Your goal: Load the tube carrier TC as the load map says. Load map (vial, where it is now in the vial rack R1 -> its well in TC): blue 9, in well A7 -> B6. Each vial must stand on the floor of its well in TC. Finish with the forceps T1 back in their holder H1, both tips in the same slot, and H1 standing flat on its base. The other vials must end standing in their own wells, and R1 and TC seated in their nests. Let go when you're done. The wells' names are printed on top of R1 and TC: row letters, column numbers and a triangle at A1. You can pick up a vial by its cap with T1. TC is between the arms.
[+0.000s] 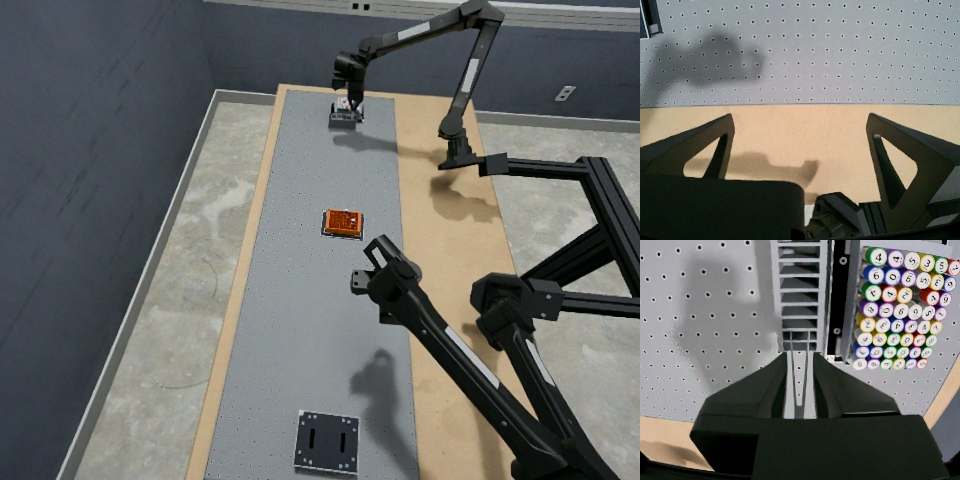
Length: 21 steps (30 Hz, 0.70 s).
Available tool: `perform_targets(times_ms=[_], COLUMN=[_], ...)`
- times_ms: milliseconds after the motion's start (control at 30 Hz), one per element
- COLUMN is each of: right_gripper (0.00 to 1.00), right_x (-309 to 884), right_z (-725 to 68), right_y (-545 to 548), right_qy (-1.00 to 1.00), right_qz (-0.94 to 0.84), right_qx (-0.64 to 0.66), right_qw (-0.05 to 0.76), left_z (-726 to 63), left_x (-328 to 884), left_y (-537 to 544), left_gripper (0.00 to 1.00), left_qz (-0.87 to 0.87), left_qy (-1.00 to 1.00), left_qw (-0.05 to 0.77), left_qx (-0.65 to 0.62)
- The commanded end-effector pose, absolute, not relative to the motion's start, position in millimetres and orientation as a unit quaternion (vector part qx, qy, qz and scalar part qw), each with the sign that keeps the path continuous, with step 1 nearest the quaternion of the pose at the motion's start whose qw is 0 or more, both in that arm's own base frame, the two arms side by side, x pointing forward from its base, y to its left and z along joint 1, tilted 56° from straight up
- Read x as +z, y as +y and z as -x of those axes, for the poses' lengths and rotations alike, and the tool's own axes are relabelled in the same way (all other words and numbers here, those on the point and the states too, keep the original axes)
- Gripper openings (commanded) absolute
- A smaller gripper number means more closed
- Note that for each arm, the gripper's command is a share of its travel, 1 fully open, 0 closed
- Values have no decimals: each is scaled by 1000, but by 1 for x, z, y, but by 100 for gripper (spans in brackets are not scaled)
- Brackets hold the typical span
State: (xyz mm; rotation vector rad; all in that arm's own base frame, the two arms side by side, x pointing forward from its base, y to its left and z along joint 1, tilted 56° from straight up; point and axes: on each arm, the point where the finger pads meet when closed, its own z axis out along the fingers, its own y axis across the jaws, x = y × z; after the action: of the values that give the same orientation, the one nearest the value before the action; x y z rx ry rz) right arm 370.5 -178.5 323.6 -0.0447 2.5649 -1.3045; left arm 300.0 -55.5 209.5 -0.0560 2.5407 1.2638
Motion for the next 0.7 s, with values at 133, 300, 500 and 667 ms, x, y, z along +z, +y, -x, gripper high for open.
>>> perform_targets(times_ms=[133, 300, 500, 667], right_gripper=[13, 10, 7, 7], right_x=[332, 332, 332, 332], right_z=[-373, -373, -373, -373], right_y=[-178, -178, -178, -178], right_qy=[882, 882, 882, 882], right_qz=[15, 15, 15, 15], right_qx=[-451, -451, -451, -451], right_qw=[139, 139, 139, 139], left_z=[-304, -304, -304, -304], left_x=[216, 216, 216, 216], left_y=[-59, -59, -59, -59], left_gripper=[100, 100, 100, 100], left_qz=[25, 25, 25, 25], left_qy=[885, 885, 885, 885], left_qw=[157, 157, 157, 157], left_qx=[438, 438, 438, 438])
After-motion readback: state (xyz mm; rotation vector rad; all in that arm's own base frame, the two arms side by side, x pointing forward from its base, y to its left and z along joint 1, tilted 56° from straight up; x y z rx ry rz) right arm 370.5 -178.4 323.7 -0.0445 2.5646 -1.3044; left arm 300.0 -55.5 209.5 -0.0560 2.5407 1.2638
